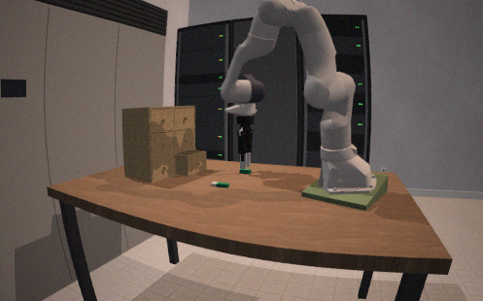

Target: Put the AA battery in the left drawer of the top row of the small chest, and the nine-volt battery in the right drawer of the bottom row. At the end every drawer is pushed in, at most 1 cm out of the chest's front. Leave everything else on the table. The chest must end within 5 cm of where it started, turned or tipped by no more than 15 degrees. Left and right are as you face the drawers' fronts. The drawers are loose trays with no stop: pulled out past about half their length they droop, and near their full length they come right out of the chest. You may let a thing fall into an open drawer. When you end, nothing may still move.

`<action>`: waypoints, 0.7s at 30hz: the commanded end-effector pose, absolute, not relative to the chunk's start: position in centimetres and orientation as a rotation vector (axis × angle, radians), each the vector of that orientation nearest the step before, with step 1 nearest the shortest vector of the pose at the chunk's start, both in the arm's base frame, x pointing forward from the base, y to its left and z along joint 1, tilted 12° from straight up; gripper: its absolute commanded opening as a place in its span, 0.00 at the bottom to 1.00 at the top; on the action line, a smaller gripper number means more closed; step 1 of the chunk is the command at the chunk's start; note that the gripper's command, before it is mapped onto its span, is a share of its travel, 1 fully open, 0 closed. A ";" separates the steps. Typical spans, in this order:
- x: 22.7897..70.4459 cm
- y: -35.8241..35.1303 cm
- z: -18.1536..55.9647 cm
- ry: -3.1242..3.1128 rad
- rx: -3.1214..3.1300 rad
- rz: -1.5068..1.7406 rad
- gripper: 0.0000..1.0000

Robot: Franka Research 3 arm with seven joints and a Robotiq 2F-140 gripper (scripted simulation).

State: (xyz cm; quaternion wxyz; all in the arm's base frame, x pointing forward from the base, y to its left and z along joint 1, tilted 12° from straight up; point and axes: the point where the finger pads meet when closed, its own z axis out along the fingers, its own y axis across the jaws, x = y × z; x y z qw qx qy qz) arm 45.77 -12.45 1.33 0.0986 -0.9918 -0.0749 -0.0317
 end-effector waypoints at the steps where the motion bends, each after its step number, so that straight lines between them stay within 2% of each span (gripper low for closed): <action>1: 45.8 -12.3 0.9 -0.229 -2.934 -0.095 0.26; 21: 45.9 -11.9 -1.0 -0.229 -2.934 -0.095 0.26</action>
